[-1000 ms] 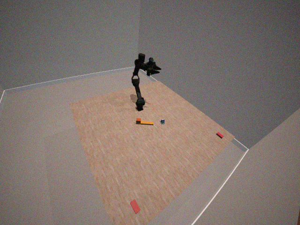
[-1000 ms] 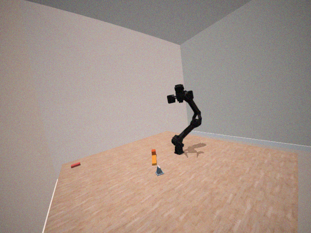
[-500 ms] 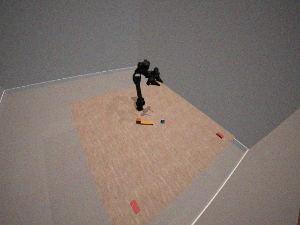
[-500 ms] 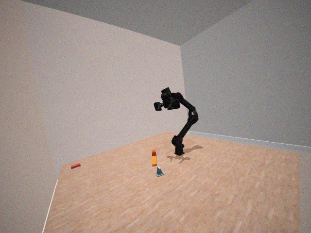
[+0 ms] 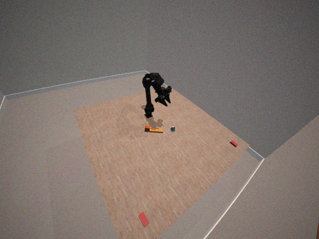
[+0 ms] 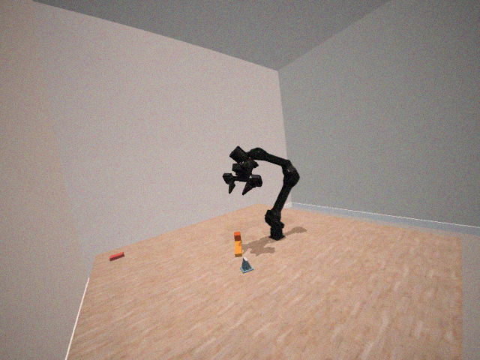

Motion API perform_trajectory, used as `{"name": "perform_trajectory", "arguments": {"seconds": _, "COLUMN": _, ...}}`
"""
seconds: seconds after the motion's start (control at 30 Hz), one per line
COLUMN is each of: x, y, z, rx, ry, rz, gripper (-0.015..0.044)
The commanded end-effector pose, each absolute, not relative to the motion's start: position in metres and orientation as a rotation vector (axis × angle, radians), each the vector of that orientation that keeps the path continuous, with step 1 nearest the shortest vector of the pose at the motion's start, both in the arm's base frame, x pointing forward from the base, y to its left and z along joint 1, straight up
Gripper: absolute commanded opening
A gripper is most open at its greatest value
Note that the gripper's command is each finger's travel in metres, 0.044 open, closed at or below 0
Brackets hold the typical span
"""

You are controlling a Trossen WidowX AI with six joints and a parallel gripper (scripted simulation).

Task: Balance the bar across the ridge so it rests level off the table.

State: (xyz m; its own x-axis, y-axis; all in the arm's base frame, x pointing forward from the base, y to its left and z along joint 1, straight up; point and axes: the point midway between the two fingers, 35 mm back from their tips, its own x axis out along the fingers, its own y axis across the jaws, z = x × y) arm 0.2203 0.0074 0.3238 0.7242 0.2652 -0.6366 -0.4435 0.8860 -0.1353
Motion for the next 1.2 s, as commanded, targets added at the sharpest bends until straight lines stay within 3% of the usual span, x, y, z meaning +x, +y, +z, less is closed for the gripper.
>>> {"name": "perform_trajectory", "arguments": {"seconds": 0.0, "x": 0.23, "y": -0.007, "z": 0.294, "rx": -0.359, "ry": 0.773, "rz": 0.402, "gripper": 0.0315}}
{"name": "perform_trajectory", "arguments": {"seconds": 0.83, "x": 0.22, "y": -0.067, "z": 0.152, "rx": -0.747, "ry": 1.409, "rz": 0.72, "gripper": 0.0315}}
{"name": "perform_trajectory", "arguments": {"seconds": 1.17, "x": 0.219, "y": -0.068, "z": 0.146, "rx": -0.757, "ry": 1.425, "rz": 0.736, "gripper": 0.0315}}
